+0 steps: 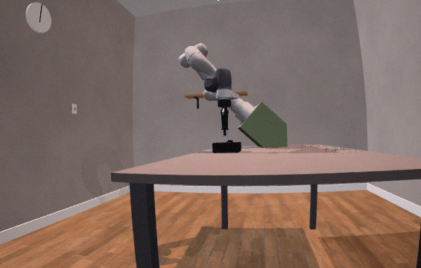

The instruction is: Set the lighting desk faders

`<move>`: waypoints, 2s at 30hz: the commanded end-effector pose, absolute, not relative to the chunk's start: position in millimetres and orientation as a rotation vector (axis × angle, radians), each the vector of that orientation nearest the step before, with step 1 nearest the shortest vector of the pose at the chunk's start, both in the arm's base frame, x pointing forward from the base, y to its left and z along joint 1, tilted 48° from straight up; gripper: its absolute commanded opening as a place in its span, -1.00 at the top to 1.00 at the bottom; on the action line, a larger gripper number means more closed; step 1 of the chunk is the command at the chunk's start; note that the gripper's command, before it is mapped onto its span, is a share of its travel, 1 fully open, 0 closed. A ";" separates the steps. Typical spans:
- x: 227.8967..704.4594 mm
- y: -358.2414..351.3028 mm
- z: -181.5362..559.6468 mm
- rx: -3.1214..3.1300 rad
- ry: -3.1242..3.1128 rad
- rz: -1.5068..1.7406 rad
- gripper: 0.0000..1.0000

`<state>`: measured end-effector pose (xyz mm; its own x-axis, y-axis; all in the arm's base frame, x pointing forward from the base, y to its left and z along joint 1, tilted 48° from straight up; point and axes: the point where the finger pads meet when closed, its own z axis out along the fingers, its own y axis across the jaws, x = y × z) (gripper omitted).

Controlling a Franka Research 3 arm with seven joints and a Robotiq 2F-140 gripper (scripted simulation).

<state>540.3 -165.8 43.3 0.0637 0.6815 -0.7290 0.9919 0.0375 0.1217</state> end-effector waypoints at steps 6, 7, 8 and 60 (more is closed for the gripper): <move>540.3 -165.6 44.8 1.708 1.683 -0.619 1.00; 540.2 -164.8 45.6 1.708 1.683 -0.619 1.00; 540.0 -163.7 46.6 1.708 1.683 -0.619 1.00; 491.1 -132.9 33.2 2.112 1.081 -0.400 1.00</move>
<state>500.3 -137.8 43.1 0.3803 0.6532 -0.6547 0.9243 -0.2440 0.2934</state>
